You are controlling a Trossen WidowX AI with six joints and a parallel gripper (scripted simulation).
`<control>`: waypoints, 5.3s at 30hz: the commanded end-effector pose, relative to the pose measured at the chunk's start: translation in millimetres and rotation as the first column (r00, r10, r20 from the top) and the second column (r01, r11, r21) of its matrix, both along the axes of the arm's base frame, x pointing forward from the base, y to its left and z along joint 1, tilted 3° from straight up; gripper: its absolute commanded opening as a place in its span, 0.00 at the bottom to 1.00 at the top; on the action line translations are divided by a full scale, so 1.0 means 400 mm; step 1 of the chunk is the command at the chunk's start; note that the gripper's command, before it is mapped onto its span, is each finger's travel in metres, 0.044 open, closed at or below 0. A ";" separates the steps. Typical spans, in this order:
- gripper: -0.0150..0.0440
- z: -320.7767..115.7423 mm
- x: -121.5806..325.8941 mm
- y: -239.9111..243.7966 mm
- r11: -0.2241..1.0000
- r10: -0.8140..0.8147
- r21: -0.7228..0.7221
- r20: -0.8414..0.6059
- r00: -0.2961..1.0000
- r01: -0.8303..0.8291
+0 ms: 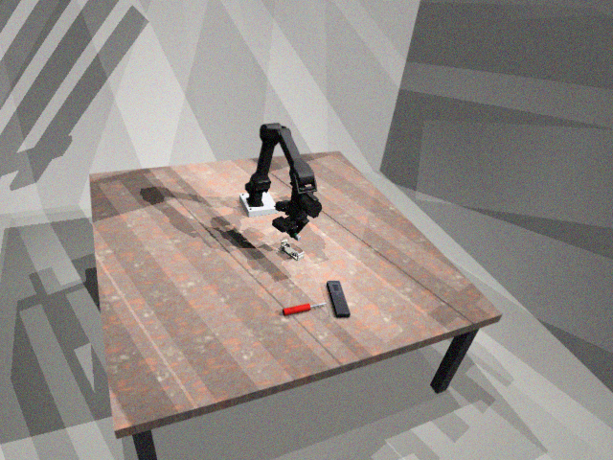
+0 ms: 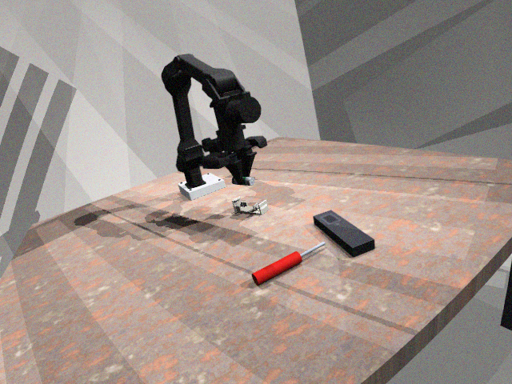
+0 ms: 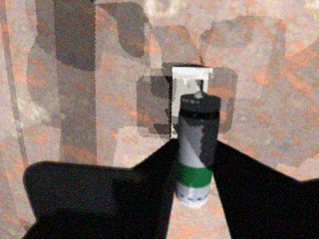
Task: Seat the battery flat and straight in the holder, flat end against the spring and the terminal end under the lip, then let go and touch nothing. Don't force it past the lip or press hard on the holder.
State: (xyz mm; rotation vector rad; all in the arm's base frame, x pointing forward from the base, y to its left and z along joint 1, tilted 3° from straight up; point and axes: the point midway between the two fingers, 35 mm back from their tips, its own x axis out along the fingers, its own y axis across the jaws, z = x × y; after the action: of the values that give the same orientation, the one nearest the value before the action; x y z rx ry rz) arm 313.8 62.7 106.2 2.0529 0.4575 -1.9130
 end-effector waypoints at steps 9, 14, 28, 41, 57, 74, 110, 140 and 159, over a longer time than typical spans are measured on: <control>0.37 -0.071 -0.002 -0.002 0.997 -0.004 -0.075 -0.159 0.987 -0.008; 0.37 -0.097 -0.006 -0.004 0.995 -0.005 -0.102 -0.222 0.975 -0.019; 0.37 -0.109 0.004 0.000 0.991 -0.014 -0.132 -0.293 0.956 -0.026; 0.37 -0.122 0.012 0.004 0.986 -0.027 -0.165 -0.368 0.929 -0.037; 0.37 -0.137 0.020 0.008 0.979 -0.043 -0.195 -0.444 0.895 -0.050; 0.37 -0.140 0.042 0.018 0.980 -0.043 -0.194 -0.444 0.895 -0.049; 0.37 -0.141 0.070 0.031 0.983 -0.037 -0.179 -0.418 0.907 -0.042; 0.37 -0.151 0.063 0.026 0.992 -0.018 -0.121 -0.310 0.951 -0.021; 0.37 -0.158 0.057 0.023 0.996 -0.009 -0.084 -0.237 0.971 -0.012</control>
State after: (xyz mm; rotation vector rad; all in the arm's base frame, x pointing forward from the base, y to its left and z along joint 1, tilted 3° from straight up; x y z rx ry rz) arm 332.2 69.7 43.7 1.7382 0.4109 -2.1796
